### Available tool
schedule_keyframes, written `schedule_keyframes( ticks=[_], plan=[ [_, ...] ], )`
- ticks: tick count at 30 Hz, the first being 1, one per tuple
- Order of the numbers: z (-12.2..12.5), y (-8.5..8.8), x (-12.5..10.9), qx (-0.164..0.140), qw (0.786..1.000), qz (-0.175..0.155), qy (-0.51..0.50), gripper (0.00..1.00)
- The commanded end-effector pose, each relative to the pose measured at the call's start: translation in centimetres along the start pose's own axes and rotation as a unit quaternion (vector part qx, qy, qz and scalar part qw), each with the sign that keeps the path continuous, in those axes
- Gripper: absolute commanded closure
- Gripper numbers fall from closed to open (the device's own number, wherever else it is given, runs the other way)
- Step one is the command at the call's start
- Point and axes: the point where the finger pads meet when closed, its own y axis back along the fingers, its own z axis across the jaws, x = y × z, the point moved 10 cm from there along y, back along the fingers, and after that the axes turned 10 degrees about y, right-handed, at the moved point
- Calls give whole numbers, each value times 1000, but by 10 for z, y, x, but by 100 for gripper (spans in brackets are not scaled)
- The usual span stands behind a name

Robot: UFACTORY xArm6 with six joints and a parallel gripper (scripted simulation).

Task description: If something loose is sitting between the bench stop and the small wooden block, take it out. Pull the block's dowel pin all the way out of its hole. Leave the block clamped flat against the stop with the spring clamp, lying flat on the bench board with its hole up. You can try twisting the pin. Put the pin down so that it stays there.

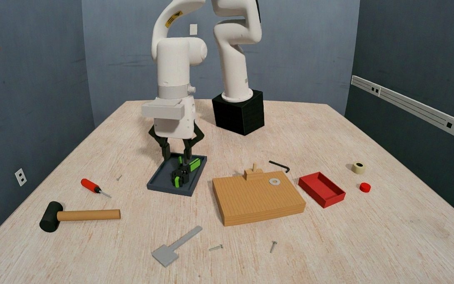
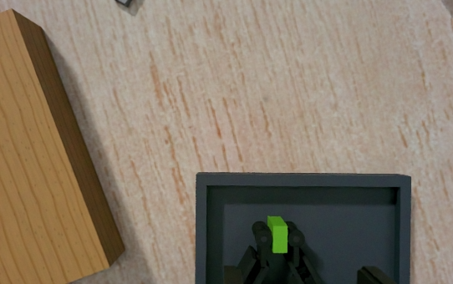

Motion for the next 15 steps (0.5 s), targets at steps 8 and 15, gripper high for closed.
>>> schedule_keyframes(
  ticks=[8, 15],
  plan=[
    [0, -4, 1, -1, 1000, 2, 0, 45],
    [1, -11, 1, -1, 1000, 2, 0, 45]
  ],
)
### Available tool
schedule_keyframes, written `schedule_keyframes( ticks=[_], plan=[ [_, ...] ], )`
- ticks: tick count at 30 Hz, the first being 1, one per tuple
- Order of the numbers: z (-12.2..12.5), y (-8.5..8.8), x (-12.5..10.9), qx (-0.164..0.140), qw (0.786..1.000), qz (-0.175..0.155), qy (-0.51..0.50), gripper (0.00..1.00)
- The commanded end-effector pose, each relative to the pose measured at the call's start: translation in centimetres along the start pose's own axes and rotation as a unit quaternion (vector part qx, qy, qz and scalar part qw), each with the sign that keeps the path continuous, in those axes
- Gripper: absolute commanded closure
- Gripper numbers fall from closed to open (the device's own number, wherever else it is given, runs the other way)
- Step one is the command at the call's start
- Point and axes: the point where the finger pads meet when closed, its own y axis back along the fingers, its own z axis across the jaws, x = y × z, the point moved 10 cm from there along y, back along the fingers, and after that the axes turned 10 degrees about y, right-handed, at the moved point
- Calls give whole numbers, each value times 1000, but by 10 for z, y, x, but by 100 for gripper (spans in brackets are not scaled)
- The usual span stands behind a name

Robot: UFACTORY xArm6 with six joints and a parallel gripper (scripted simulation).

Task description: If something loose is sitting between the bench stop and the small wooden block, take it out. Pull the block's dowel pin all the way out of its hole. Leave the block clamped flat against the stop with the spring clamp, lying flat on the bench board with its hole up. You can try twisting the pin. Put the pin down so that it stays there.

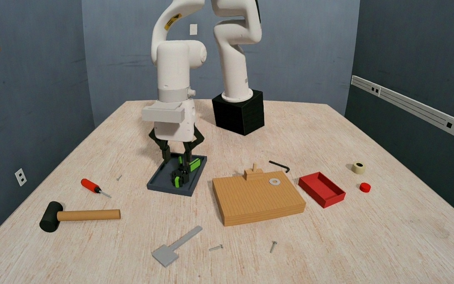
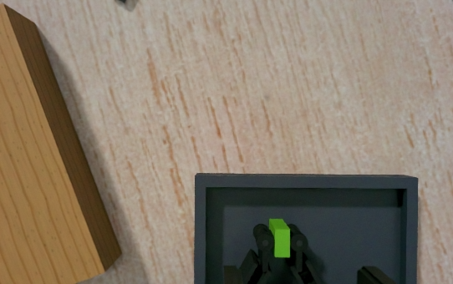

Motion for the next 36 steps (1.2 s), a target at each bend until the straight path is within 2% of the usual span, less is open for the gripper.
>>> schedule_keyframes(
  ticks=[1, 22, 36],
  plan=[
    [0, -4, 1, -1, 1000, 2, 0, 45],
    [1, -24, 1, -1, 1000, 2, 0, 45],
    [1, -29, 1, -1, 1000, 2, 0, 45]
  ],
)
